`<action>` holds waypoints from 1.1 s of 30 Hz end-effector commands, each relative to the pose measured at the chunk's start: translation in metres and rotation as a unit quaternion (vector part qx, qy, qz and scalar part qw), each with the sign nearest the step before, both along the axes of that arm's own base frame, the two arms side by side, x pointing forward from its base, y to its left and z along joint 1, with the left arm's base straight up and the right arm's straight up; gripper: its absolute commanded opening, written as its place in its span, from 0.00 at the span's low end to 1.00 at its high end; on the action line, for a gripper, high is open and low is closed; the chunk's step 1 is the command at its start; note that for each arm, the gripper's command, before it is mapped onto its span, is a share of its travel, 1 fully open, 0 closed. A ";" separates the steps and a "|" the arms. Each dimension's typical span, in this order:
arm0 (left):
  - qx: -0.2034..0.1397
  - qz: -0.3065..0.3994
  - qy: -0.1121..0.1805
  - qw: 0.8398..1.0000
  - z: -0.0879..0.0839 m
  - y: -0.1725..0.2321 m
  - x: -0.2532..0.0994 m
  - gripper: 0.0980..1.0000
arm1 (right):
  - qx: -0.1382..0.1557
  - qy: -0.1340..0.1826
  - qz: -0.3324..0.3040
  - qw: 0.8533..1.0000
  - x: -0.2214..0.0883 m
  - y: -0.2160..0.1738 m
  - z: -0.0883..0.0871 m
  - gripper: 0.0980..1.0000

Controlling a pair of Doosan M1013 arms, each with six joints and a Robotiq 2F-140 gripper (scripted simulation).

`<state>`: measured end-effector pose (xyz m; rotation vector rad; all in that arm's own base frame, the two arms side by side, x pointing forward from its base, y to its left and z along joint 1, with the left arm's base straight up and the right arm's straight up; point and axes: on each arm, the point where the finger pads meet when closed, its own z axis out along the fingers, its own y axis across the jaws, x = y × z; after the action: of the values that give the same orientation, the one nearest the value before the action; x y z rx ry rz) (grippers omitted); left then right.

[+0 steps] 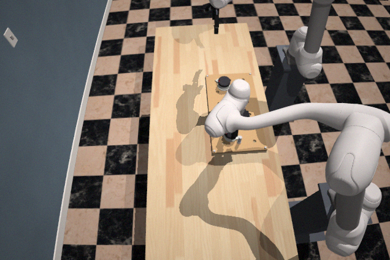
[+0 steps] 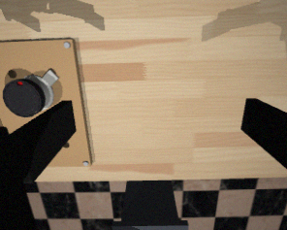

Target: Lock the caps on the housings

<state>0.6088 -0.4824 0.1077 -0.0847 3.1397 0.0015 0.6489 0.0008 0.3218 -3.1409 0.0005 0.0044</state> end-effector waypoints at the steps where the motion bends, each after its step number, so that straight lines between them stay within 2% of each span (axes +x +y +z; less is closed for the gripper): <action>1: -0.001 0.000 -0.001 1.000 -0.005 0.000 0.001 0.66 | 0.000 -0.001 0.000 1.000 0.000 0.000 0.001 1.00; 12: -0.001 0.000 0.000 1.000 -0.020 0.000 0.000 0.66 | 0.000 -0.001 0.000 1.000 0.000 0.000 0.001 1.00; 25: -0.001 0.000 0.000 1.000 -0.017 0.000 0.000 0.66 | 0.000 -0.001 0.000 1.000 0.000 0.000 0.001 1.00; 26: -0.001 0.000 0.000 1.000 -0.017 0.000 0.000 0.00 | 0.000 -0.001 0.000 1.000 0.000 0.000 0.001 1.00; 33: -0.001 0.000 0.000 1.000 -0.017 0.000 0.000 0.00 | 0.000 -0.001 0.000 1.000 0.000 0.000 0.001 1.00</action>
<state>0.6089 -0.4824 0.0899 -0.0855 3.1405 -0.0005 0.6489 0.0008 0.3218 -3.1409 0.0005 0.0044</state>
